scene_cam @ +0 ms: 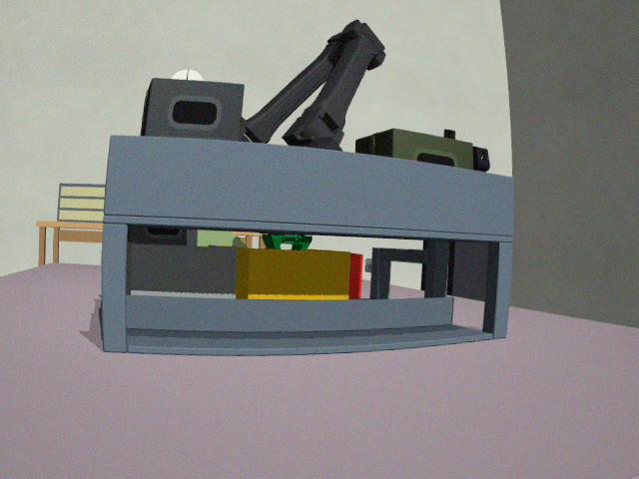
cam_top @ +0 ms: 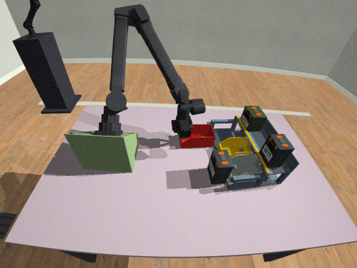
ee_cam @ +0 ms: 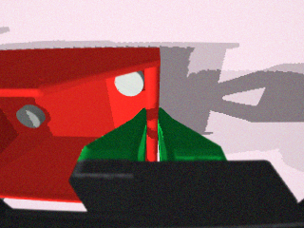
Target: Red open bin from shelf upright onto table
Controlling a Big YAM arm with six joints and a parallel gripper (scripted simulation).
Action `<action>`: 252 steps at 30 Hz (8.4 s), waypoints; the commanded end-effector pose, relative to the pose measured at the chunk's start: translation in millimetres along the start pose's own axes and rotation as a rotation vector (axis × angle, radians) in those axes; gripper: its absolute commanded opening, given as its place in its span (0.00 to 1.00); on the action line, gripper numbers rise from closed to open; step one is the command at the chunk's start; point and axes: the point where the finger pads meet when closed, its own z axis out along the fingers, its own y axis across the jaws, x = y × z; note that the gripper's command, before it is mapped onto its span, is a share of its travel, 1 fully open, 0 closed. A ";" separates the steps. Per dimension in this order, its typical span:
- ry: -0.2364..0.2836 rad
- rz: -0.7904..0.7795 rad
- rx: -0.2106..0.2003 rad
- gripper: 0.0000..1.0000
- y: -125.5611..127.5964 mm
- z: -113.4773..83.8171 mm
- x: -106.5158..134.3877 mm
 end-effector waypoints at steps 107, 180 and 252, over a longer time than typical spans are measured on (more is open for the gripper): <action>-0.005 0.015 0.007 0.90 -2.2 7.6 -2.3; 0.001 -0.015 -0.037 0.90 15.1 -78.8 3.9; 0.000 -0.019 -0.029 0.00 13.4 -85.4 4.3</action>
